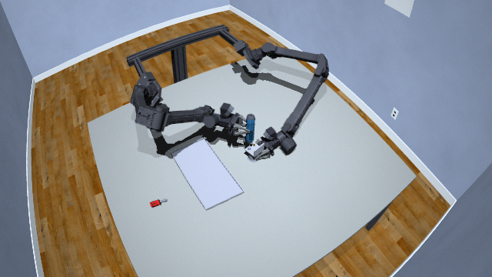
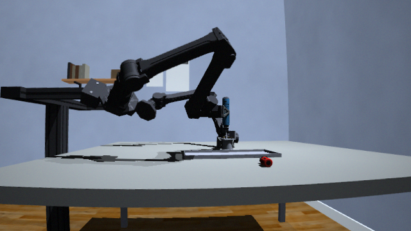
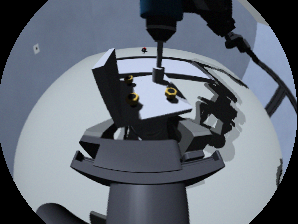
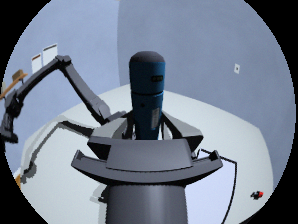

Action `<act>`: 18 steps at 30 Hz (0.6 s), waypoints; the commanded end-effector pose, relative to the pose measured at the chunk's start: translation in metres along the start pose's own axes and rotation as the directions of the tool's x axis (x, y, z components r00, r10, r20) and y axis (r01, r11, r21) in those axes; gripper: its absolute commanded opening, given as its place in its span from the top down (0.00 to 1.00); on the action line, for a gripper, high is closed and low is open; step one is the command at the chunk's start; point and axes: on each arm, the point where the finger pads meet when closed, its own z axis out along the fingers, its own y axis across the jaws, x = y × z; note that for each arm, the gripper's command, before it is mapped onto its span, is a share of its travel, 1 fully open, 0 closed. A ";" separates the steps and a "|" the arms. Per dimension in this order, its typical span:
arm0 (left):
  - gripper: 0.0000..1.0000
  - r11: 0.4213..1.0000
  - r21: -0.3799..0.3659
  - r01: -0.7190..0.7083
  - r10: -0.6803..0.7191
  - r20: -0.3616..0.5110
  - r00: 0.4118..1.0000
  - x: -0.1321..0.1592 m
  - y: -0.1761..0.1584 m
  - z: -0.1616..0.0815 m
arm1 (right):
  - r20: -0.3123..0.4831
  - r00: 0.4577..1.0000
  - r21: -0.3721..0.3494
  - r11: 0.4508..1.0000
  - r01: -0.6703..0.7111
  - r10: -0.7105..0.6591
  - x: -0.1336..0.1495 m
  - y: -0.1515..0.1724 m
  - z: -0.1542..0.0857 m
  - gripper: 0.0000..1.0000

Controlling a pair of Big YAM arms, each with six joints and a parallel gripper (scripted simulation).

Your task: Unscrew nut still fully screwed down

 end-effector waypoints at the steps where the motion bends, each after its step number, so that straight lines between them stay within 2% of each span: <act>1: 0.41 1.000 -0.005 -0.010 0.010 0.002 1.000 -0.005 0.004 0.001 | 0.025 1.000 0.037 0.999 0.018 -0.019 -0.003 -0.008 0.007 0.58; 18: 0.41 1.000 -0.005 -0.010 0.010 0.002 1.000 -0.005 0.004 0.001 | 0.046 0.999 0.034 0.999 0.021 -0.023 -0.014 -0.006 0.009 0.58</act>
